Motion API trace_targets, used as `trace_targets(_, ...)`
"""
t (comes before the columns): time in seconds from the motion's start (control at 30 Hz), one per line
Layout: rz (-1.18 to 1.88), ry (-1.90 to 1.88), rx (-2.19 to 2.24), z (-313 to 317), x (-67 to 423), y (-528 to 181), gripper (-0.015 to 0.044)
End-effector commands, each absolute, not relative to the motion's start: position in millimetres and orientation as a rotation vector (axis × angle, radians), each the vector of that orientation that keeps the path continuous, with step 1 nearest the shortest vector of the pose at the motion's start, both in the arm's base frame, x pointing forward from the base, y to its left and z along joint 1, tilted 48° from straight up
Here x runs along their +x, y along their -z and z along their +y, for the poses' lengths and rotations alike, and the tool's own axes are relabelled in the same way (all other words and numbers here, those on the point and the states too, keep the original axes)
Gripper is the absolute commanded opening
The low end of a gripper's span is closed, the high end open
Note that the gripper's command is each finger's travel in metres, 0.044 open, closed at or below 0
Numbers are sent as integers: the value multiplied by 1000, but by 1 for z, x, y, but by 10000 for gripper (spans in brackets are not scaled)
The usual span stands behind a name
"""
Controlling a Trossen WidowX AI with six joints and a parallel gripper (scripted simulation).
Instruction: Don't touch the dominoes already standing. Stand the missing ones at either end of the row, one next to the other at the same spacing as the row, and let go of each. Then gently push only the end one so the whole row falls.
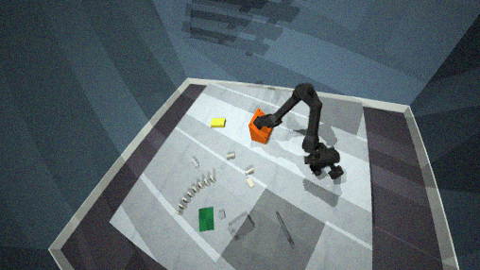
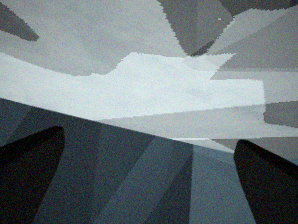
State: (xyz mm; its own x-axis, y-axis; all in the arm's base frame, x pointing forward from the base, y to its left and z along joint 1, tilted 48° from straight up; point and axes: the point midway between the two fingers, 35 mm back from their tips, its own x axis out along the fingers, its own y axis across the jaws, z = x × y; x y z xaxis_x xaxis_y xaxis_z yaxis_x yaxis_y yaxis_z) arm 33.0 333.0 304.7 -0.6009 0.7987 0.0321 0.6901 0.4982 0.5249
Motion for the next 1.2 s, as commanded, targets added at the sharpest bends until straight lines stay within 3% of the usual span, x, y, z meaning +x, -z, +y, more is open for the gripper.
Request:
trace_targets(0.0, 2518, -743, 1279, 333, 34, -305, 426)
trace_targets(0.17, 2331, -833, 1336, 338, 67, -300, 440)
trace_targets(0.37, 1932, -912, 1378, 335, 148, -282, 440)
trace_targets(0.63, 1670, -945, 1237, 324, 198, -249, 440)
trace_targets(0.93, 1327, -957, 832, 273, 276, -181, 440)
trace_targets(1.17, 1206, -985, 529, 225, 307, -141, 440)
